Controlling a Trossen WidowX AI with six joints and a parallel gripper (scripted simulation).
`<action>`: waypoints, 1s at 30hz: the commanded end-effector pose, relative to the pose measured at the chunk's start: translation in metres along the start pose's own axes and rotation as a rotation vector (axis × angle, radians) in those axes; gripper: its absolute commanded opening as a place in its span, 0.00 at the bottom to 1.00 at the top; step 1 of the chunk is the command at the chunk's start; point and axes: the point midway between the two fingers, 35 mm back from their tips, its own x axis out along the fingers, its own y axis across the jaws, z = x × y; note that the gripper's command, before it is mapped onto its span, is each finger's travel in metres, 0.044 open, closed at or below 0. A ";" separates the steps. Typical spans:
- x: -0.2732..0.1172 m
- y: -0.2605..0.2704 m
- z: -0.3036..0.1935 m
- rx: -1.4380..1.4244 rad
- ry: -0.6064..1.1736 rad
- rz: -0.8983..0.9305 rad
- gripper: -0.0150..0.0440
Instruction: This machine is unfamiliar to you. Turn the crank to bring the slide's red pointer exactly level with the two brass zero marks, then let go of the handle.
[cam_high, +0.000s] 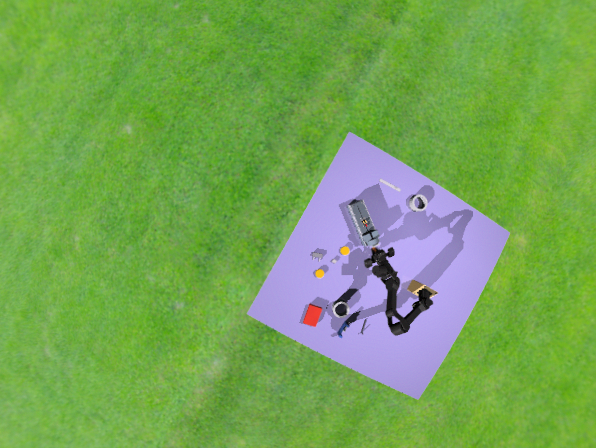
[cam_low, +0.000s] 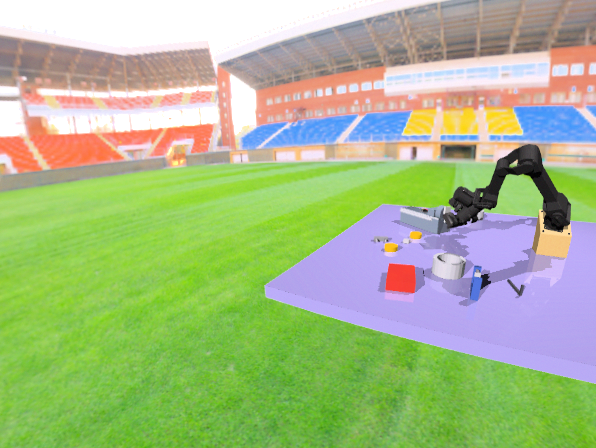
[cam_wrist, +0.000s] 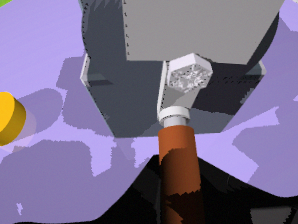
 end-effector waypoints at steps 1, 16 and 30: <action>0.000 -0.009 -0.001 0.011 0.000 -0.024 0.25; 0.000 -0.011 0.000 0.011 0.000 -0.024 0.25; 0.000 -0.012 0.000 0.011 0.000 -0.024 0.25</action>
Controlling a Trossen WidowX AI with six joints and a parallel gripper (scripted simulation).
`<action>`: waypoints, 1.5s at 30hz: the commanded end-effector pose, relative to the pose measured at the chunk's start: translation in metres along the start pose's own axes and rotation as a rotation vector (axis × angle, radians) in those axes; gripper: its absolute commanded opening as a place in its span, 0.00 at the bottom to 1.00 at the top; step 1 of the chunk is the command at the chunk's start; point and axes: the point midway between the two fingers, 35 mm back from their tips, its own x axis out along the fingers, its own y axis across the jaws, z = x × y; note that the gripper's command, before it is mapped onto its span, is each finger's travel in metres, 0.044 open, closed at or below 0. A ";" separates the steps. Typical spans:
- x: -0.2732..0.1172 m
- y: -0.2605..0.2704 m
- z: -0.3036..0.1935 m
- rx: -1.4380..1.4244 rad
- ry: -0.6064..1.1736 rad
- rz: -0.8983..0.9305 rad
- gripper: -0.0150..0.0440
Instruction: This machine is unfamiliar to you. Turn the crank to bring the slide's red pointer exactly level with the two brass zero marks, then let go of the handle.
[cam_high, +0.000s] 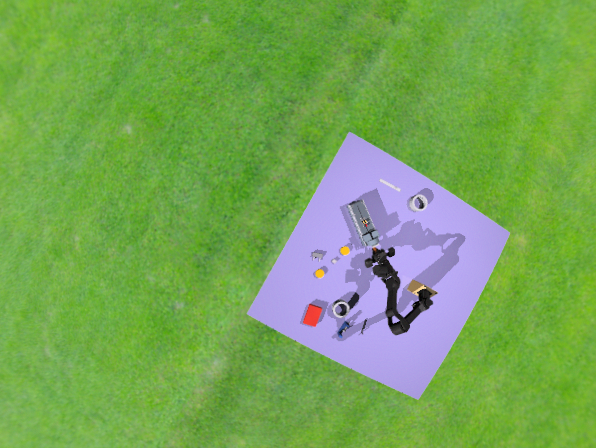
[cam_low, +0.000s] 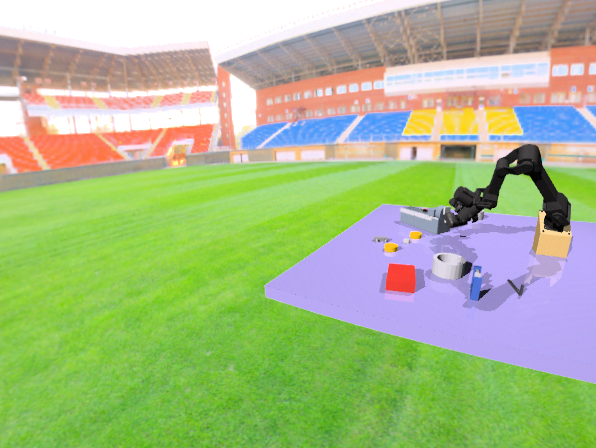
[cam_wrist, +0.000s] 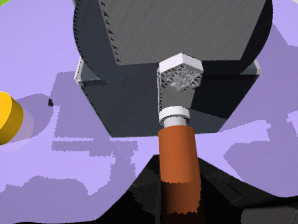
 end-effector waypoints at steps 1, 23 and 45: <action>0.000 -0.009 0.000 0.012 -0.001 -0.023 0.25; -0.002 -0.013 0.001 0.012 -0.002 -0.023 0.25; -0.006 -0.019 0.005 0.012 -0.002 -0.024 0.25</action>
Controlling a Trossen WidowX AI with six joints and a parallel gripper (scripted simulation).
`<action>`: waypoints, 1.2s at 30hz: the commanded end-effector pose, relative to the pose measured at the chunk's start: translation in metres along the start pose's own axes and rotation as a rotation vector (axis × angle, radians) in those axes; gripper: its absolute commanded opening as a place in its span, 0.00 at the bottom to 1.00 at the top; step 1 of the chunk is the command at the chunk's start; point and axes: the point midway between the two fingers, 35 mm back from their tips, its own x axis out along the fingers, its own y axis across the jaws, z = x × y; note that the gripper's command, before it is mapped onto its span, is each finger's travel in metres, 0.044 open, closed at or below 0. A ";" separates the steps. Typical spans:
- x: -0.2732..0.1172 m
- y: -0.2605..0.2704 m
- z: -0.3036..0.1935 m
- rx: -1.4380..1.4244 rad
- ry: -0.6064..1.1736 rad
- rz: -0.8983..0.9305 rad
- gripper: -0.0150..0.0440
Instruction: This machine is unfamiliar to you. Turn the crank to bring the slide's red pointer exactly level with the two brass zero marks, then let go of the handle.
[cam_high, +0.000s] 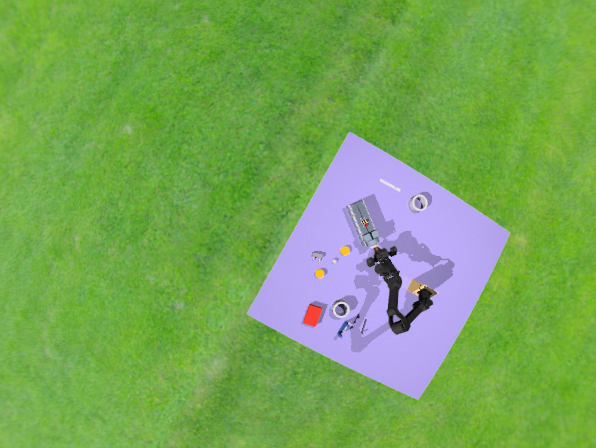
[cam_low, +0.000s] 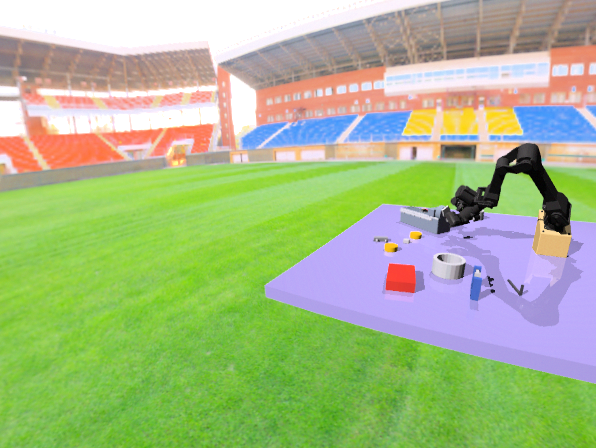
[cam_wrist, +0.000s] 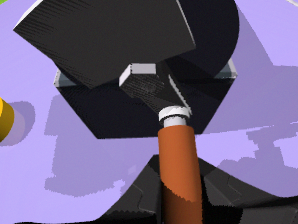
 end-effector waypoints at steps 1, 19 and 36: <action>-0.003 -0.009 0.003 0.013 -0.005 -0.017 0.25; -0.011 -0.015 0.010 0.013 -0.006 -0.017 0.25; -0.011 -0.014 0.011 0.013 -0.006 -0.017 0.25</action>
